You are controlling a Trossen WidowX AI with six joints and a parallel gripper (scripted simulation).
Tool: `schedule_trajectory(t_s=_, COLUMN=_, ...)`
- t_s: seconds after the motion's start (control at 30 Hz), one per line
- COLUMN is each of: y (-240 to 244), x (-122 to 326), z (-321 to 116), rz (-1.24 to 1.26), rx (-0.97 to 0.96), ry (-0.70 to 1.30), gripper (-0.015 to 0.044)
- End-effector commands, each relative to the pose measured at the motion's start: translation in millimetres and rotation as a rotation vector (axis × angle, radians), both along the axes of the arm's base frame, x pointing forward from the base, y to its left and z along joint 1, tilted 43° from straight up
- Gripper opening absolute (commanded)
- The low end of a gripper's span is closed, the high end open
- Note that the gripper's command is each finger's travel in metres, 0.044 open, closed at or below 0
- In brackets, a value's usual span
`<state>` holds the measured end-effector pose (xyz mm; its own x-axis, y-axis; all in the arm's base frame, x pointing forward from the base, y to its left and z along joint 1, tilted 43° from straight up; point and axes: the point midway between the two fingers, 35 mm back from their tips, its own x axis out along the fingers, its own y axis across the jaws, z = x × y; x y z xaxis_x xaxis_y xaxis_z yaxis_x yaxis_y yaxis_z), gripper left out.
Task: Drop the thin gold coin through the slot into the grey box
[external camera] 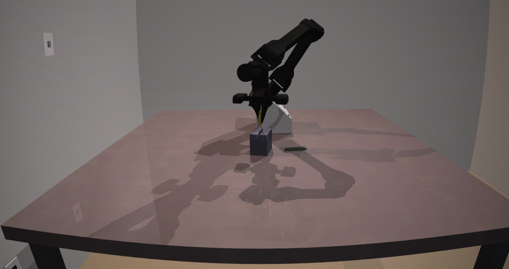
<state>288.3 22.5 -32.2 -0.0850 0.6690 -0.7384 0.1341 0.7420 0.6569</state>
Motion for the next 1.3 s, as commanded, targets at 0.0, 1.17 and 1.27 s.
schedule_trajectory(t_s=0.0, y=-0.7, x=0.7, z=0.0, rz=-0.001, rx=0.0, ry=-0.001, gripper=0.0)
schedule_trajectory(t_s=1.17, y=10.2, x=-0.3, z=-10.0, rz=-0.006, rx=0.0, ry=0.003, gripper=0.0)
schedule_trajectory(t_s=1.27, y=11.2, x=-0.5, z=-11.0, rz=-0.006, rx=0.0, ry=0.003, gripper=0.0)
